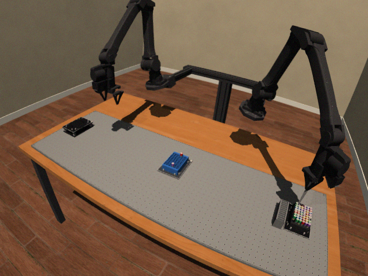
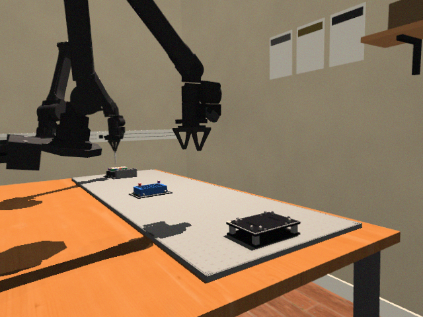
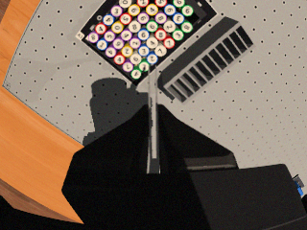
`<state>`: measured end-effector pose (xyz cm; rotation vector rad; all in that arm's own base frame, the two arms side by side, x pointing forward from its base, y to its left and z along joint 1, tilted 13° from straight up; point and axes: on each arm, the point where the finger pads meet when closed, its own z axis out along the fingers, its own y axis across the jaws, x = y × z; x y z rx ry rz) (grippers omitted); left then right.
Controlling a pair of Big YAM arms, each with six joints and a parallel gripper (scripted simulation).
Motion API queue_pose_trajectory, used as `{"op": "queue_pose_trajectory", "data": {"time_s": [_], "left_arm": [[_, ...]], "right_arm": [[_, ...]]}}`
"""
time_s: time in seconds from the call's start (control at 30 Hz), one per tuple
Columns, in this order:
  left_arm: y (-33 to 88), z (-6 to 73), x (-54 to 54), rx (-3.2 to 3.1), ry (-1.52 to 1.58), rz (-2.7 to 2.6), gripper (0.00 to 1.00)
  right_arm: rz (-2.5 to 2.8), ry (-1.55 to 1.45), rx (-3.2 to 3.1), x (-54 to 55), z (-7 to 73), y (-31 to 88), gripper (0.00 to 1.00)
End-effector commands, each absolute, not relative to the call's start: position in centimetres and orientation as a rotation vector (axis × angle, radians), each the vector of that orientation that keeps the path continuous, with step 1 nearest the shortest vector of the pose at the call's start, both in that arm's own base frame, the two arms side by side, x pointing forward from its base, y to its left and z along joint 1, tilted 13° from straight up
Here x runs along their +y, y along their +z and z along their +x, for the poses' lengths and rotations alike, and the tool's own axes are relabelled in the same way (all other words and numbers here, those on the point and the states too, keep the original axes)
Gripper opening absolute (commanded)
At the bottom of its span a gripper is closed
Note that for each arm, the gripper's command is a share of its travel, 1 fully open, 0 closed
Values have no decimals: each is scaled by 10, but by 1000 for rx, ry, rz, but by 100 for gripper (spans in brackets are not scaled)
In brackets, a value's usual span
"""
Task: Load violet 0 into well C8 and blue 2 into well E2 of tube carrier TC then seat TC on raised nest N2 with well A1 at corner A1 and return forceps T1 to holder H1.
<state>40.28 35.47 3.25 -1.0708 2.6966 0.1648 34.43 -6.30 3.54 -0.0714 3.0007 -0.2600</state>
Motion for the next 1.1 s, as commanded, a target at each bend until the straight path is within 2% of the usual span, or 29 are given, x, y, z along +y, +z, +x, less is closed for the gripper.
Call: {"op": "queue_pose_trajectory", "data": {"time_s": [0.0, 1.07], "left_arm": [[19, 396, 350, 2738, 154, -1074, 7], [14, 403, 358, 2706, 170, -1065, 10]], "right_arm": [[-32, -270, 2920, -68, 375, 60, 100], [-32, -270, 2920, -68, 375, 60, 100]]}}
